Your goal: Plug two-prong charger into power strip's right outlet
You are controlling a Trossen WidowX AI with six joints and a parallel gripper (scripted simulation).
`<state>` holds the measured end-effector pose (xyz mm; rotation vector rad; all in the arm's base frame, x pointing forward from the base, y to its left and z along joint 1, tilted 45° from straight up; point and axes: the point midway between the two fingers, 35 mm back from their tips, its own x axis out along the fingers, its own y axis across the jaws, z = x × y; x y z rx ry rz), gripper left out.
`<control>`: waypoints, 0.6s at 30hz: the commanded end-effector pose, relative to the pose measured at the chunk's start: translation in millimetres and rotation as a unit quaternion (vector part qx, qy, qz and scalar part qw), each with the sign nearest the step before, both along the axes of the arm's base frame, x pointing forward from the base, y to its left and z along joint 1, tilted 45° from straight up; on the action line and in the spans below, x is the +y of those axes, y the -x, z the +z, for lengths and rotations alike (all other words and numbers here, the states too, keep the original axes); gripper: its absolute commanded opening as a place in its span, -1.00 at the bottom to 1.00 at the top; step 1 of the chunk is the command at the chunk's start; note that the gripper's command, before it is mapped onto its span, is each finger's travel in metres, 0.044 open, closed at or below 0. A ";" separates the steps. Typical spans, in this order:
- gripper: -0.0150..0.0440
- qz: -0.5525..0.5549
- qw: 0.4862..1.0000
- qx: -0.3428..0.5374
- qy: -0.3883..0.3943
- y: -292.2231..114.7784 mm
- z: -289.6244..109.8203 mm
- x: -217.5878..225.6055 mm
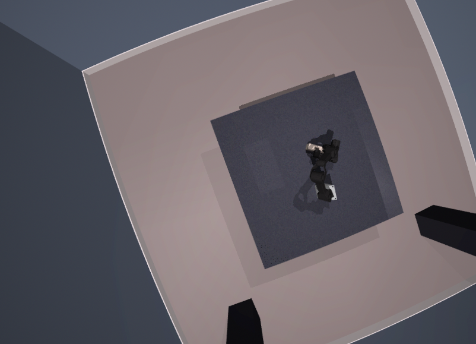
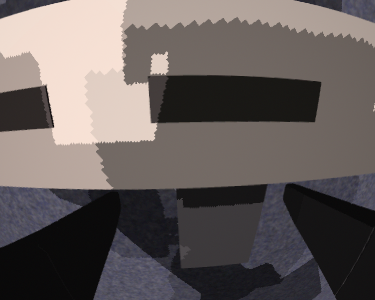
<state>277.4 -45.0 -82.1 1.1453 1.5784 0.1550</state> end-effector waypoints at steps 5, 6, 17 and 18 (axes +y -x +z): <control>1.00 -0.002 1.000 0.003 -0.001 4.0 0.2 2.4; 1.00 -0.002 1.000 0.003 0.000 4.0 0.2 2.5; 1.00 -0.002 1.000 0.003 -0.001 8.5 2.4 5.4; 1.00 -0.002 1.000 0.003 -0.001 9.4 2.8 6.0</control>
